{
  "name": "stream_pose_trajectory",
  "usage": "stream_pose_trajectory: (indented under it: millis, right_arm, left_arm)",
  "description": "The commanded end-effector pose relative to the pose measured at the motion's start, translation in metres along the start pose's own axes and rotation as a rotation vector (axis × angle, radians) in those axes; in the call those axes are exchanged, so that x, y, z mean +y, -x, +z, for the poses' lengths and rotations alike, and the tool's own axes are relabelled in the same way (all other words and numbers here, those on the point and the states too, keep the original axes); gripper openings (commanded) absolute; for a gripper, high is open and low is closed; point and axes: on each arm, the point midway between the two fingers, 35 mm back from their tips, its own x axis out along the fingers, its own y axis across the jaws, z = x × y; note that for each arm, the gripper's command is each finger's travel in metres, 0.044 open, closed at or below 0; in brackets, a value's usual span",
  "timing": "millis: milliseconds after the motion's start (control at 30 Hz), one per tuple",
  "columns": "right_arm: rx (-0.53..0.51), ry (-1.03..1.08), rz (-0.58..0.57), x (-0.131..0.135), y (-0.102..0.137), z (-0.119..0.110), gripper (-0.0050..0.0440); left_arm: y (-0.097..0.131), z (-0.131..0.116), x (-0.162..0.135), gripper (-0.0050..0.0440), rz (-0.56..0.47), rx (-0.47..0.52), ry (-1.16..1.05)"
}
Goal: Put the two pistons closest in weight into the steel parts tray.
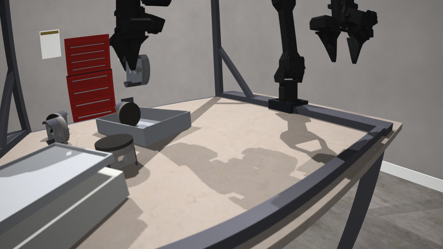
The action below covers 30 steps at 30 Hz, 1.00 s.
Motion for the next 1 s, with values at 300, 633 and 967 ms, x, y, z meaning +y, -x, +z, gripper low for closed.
stream_pose_trajectory:
  millis: [300, 633, 967]
  right_arm:
    - [-0.09, 0.022, 0.122, -0.001, 0.018, 0.009, 0.0158]
    - [-0.089, 0.021, 0.121, 0.002, 0.005, 0.01, 0.0158]
    - [-0.089, 0.02, 0.121, 0.003, -0.01, 0.01, 0.0158]
  left_arm:
    - [0.005, 0.004, 0.0, 0.04, -0.001, -0.018, -0.002]
    - [0.005, 0.004, 0.0, 0.04, -0.001, -0.018, -0.002]
    - [0.005, 0.004, 0.0, 0.04, -0.001, -0.018, -0.002]
